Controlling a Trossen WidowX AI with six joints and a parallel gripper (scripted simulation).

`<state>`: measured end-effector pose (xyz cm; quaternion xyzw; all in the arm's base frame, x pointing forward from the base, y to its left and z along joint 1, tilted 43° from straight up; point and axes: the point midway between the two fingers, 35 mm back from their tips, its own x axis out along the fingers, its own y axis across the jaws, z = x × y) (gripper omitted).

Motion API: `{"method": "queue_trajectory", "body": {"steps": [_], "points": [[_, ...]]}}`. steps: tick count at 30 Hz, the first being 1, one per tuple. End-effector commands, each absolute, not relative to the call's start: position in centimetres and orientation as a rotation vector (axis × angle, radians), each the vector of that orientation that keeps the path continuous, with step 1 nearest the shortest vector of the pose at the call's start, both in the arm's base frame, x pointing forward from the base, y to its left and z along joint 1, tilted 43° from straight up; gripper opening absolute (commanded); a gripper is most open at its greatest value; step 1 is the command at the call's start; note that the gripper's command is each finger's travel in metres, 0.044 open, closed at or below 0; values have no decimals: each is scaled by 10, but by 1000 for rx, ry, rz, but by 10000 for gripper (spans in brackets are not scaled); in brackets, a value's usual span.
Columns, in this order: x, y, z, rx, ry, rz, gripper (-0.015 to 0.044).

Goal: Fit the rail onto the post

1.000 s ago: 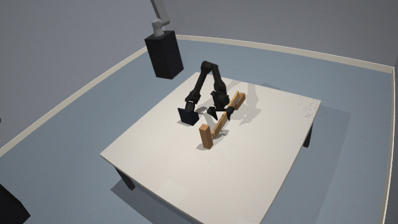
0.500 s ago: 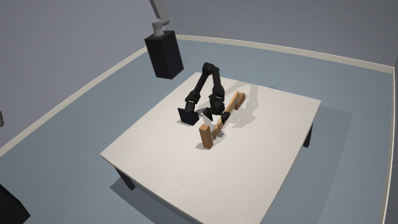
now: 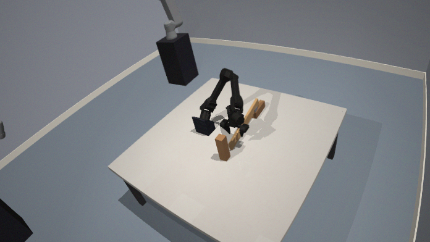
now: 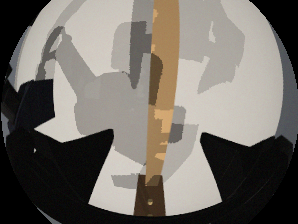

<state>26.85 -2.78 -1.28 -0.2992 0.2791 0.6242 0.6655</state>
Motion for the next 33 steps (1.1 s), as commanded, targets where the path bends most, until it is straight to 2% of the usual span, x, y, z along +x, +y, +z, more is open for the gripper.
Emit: {"method": "queue_trajectory", "body": {"steps": [1, 23, 33], "points": [[269, -24, -17, -670, 630, 1406, 440], [269, -1, -40, -668, 626, 1407, 440], [269, -1, -40, -668, 626, 1407, 177]]}}
